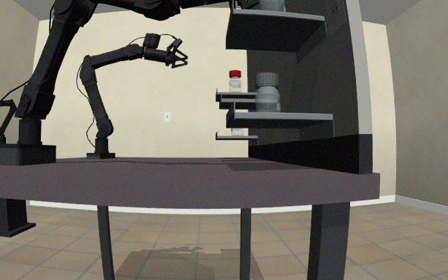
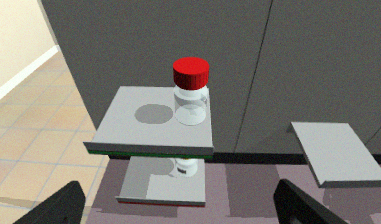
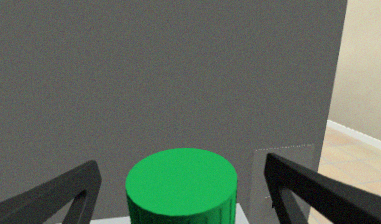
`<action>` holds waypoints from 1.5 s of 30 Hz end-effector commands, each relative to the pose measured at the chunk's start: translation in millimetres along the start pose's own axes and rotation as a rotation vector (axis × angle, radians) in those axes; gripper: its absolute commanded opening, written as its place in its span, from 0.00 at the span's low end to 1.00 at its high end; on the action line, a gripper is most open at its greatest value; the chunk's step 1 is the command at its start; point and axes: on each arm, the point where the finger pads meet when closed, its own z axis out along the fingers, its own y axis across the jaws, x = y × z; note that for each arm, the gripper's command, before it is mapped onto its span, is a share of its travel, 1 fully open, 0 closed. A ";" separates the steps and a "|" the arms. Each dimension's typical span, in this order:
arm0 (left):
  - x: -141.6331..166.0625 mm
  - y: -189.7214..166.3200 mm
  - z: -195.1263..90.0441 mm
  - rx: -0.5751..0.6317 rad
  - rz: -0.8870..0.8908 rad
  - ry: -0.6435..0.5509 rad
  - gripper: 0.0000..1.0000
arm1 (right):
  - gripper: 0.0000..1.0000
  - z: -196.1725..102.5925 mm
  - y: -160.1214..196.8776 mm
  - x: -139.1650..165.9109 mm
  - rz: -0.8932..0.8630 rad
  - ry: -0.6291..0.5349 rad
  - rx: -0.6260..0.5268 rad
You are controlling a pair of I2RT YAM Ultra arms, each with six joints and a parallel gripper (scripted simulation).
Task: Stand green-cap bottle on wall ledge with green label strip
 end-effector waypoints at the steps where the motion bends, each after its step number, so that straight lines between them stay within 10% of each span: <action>1: -18.0 1.6 -7.3 -0.004 0.007 -0.046 1.00 | 0.94 3.3 0.5 -6.3 0.000 0.001 0.009; 45: -18.0 1.6 -7.3 -0.004 0.007 -0.046 1.00 | 0.94 -41.4 0.5 -9.5 -0.001 0.268 0.004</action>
